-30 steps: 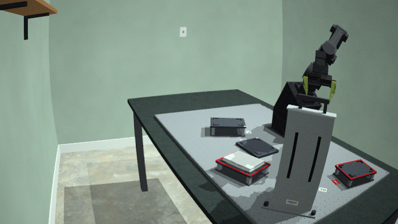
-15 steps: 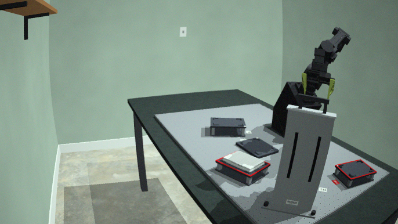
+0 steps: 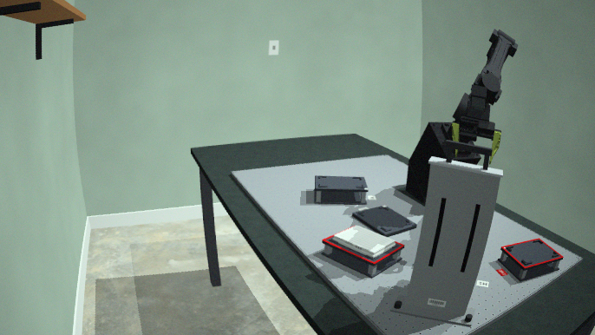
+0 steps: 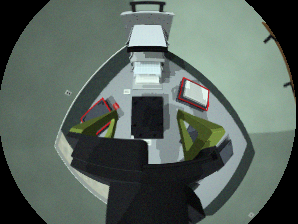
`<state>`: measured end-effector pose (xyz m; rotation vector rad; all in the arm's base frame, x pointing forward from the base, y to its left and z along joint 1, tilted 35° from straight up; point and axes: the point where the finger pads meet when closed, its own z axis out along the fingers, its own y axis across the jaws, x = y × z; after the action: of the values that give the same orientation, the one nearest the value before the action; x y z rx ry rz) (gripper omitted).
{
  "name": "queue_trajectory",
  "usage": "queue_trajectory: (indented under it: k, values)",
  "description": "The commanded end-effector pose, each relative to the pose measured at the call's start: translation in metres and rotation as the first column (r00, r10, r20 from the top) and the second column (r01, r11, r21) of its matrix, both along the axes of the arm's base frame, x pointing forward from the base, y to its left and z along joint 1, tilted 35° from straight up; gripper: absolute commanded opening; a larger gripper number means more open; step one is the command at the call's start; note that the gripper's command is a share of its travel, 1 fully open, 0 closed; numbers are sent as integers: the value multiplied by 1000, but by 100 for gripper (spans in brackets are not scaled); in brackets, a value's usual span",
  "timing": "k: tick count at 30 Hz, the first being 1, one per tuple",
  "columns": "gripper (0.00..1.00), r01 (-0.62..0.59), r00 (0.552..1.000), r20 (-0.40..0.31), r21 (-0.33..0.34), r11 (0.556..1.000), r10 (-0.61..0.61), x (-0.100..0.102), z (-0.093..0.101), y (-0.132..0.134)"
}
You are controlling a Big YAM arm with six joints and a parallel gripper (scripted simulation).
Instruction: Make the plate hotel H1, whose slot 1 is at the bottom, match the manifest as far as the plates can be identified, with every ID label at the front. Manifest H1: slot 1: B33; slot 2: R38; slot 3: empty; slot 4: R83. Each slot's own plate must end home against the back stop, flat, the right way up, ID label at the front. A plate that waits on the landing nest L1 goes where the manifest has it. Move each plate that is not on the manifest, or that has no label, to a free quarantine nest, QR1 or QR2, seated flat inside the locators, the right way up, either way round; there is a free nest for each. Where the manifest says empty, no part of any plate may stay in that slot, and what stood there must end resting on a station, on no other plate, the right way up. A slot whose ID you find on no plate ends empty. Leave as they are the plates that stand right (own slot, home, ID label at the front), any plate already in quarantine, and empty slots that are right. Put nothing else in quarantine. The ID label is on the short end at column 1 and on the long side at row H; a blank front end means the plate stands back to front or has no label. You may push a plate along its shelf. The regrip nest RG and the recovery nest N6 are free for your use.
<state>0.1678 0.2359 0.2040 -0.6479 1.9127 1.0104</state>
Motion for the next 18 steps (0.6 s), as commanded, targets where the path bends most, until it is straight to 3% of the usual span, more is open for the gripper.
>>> queue_trajectory:
  k: [1, 18]
  values:
    - [100, 20, 999, 49, 70, 997, -23, 11, 46, 4]
    - [100, 17, 998, 52, 67, 998, -20, 26, 52, 18]
